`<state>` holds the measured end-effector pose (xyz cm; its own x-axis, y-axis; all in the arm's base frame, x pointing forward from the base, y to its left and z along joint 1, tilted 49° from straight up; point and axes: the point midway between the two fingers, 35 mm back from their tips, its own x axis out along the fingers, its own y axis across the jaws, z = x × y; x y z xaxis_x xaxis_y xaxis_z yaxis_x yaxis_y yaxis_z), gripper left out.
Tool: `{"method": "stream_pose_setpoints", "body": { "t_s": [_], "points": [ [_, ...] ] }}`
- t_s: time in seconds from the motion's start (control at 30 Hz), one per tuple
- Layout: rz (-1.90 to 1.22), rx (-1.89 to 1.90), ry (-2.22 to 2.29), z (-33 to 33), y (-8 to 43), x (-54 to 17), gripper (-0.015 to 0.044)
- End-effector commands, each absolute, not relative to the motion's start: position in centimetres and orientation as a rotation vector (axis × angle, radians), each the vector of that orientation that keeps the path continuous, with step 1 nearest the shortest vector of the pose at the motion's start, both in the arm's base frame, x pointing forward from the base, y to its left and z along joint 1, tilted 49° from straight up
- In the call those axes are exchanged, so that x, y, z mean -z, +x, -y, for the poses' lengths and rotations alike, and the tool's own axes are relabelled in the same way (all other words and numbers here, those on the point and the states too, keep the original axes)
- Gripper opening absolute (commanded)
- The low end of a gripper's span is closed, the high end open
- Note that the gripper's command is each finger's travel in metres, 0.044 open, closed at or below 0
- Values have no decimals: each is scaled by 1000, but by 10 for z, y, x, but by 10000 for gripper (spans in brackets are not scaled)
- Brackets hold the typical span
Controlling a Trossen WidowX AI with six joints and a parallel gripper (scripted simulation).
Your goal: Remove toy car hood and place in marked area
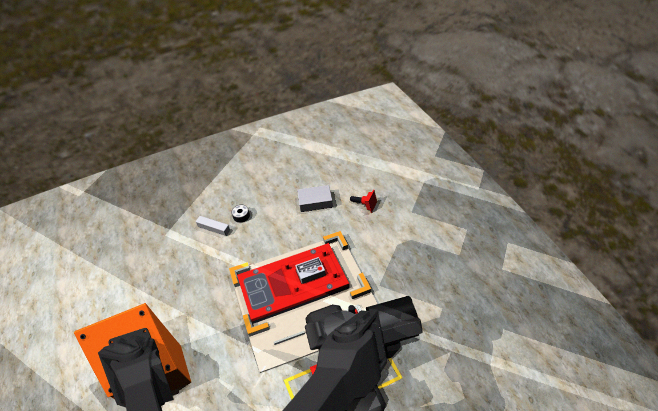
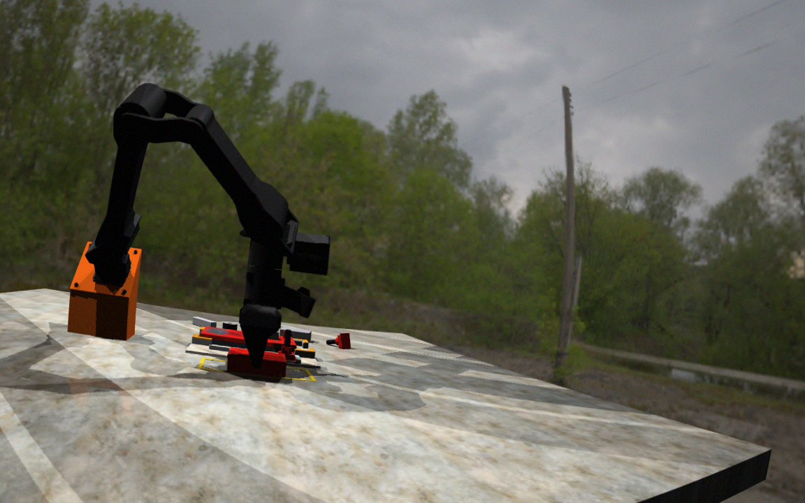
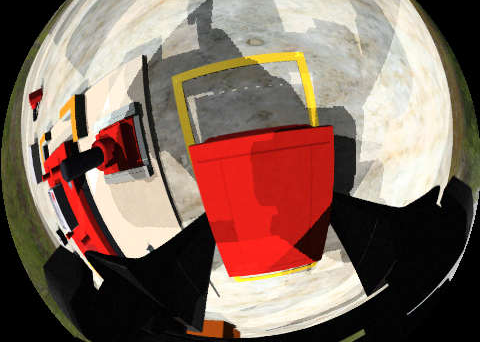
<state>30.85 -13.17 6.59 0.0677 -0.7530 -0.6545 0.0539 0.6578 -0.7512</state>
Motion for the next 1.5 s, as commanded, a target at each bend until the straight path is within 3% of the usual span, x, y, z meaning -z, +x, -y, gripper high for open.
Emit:
{"method": "stream_pose_setpoints", "body": {
  "t_s": [0.0, 0.43, 0.73, 1.47],
  "points": [
    [-1381, 676, -640, 132, 308, -66, 105],
    [-1381, 675, -640, 130, 309, -67, 440],
    [-1382, 677, -643, 76, 304, -113, 440],
    [-1382, 677, -643, 74, 304, -114, 440]
  ]
}}
